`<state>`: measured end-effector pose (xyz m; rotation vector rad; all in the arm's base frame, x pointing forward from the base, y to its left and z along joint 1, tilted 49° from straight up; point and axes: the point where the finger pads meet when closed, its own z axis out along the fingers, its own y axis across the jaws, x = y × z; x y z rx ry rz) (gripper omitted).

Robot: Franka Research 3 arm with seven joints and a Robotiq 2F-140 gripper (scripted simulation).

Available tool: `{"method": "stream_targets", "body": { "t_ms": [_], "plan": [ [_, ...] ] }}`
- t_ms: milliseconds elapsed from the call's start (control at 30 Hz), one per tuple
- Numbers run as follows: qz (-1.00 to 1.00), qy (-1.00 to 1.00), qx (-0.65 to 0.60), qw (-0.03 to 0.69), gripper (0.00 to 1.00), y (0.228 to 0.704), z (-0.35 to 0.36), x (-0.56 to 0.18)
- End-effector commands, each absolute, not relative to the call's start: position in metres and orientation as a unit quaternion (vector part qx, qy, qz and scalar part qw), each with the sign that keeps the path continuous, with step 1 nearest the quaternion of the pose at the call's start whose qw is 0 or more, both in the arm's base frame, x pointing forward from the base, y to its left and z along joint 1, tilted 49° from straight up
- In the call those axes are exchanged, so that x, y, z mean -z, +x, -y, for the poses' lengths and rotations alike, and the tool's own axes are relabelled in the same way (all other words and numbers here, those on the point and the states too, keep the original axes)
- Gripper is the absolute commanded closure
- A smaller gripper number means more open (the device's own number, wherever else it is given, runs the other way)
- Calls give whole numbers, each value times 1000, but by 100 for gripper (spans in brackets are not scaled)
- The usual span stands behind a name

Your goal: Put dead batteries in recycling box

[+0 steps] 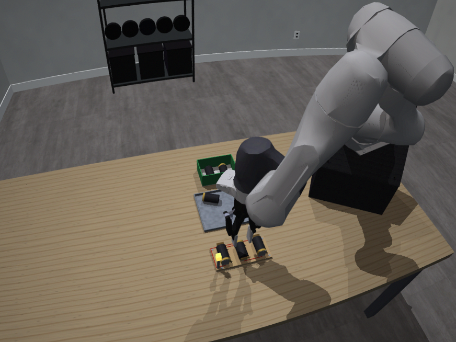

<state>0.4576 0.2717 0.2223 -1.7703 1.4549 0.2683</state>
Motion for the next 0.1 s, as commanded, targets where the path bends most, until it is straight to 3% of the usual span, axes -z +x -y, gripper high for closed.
{"method": "stream_targets", "body": {
  "t_ms": [0,67],
  "plan": [
    [-586,-694,-116,401,71,455,-273,-221],
    [-586,-694,-116,401,71,455,-273,-221]
  ]
}}
